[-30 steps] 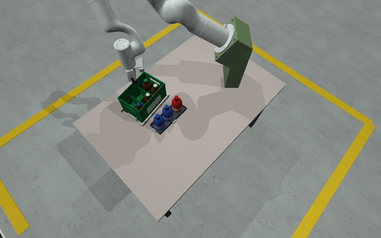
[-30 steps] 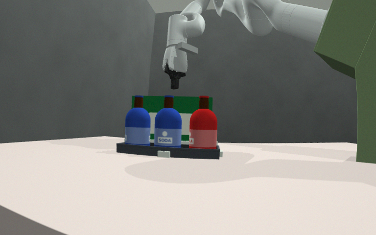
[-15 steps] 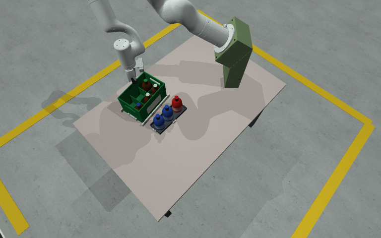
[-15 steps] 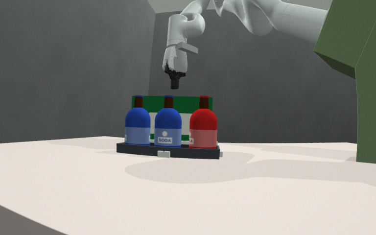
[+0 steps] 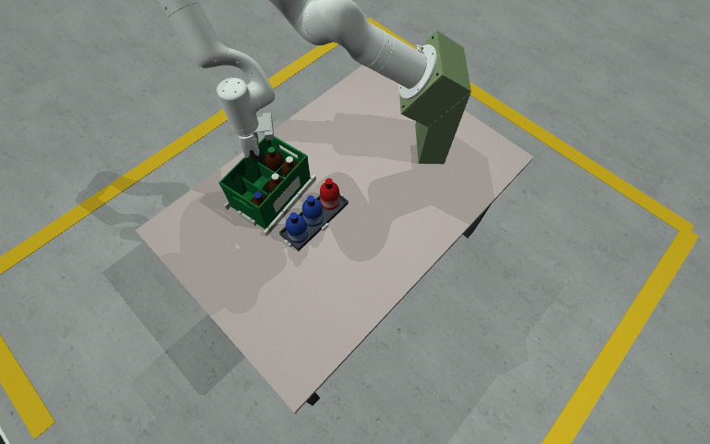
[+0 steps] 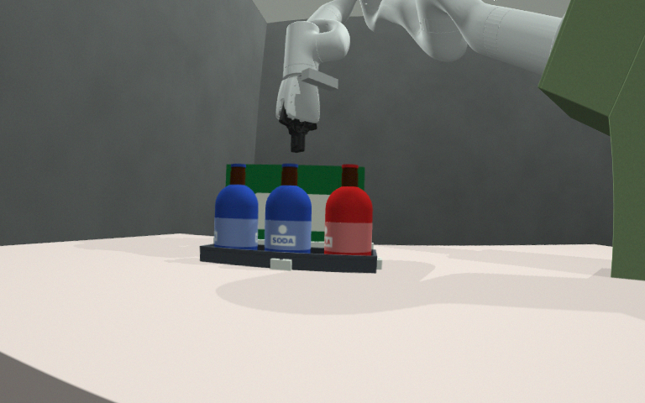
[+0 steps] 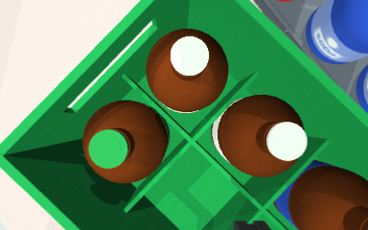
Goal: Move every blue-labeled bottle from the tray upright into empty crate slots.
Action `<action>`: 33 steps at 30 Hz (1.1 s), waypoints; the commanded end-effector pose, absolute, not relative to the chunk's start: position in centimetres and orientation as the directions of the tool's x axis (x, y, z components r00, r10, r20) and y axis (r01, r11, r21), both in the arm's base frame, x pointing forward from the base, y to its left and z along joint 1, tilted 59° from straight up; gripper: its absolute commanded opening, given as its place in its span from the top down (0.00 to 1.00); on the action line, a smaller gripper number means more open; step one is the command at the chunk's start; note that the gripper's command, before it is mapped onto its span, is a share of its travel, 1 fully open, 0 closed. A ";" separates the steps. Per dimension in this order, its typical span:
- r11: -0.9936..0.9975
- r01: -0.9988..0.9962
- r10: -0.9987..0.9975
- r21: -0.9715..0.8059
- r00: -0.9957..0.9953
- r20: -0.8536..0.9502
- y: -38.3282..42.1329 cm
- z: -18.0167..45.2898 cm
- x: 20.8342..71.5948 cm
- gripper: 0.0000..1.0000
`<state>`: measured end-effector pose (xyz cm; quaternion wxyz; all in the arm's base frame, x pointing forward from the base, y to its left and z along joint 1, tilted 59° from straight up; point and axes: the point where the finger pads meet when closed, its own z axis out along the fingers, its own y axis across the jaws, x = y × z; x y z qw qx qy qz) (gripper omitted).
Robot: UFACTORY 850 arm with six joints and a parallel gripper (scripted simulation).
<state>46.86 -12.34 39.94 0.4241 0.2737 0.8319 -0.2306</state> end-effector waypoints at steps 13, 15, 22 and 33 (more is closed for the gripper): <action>0.719 0.688 0.322 -0.099 -0.456 -0.830 -4.3 31.4 49.1 1.00; 0.717 0.691 0.326 -0.094 -0.451 -0.831 -3.4 30.4 49.1 1.00; 0.711 0.699 0.332 -0.076 -0.429 -0.840 -0.1 27.1 49.0 1.00; 0.710 0.702 0.331 -0.055 -0.402 -0.854 3.2 23.7 48.4 0.34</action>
